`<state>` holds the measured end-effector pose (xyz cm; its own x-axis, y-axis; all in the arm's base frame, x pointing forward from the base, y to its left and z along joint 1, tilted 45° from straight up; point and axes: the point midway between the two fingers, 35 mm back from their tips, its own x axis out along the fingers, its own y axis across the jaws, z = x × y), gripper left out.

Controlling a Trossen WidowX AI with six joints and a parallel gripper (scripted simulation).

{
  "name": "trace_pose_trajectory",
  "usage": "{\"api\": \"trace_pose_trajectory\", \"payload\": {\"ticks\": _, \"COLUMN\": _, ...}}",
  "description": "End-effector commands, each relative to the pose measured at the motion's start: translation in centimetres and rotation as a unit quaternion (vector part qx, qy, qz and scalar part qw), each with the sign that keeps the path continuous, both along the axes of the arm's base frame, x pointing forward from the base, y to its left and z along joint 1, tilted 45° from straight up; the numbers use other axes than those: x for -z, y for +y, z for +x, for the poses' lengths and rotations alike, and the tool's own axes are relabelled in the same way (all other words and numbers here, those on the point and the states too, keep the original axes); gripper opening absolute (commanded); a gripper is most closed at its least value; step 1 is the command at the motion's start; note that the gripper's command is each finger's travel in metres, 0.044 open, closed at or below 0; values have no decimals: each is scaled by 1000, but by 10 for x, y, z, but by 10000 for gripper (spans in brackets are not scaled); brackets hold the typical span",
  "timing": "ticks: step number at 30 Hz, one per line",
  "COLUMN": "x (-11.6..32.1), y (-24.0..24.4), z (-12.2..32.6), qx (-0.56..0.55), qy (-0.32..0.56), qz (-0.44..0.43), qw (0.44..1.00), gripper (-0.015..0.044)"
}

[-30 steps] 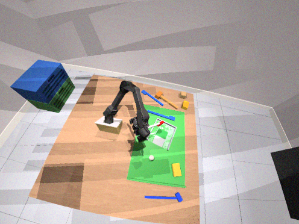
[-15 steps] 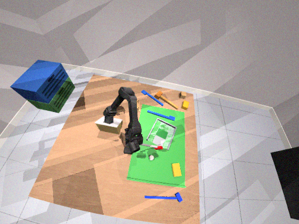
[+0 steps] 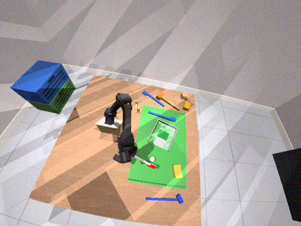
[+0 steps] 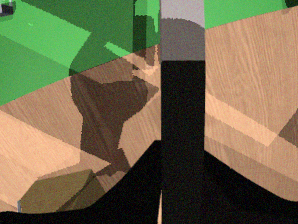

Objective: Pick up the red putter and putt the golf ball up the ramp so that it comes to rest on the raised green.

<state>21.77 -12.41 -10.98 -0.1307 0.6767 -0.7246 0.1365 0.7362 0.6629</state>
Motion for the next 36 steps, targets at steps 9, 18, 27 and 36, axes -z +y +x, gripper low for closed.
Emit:
{"api": "trace_pose_trajectory", "payload": {"ticks": 9, "x": 28, "y": 24, "z": -4, "qx": 4, "qy": 2, "qz": -2, "qw": 1000, "gripper": 0}}
{"api": "trace_pose_trajectory", "payload": {"ticks": 18, "x": 36, "y": 31, "z": -5, "qx": 5, "qy": 2, "qz": -1, "qw": 1000, "gripper": 0}}
{"api": "trace_pose_trajectory", "payload": {"ticks": 27, "x": 46, "y": 41, "z": -7, "qx": 4, "qy": 2, "qz": -1, "qw": 1000, "gripper": 0}}
{"api": "trace_pose_trajectory", "payload": {"ticks": 36, "x": 49, "y": 41, "z": -6, "qx": 0, "qy": 0, "qz": -4, "qw": 1000, "gripper": 0}}
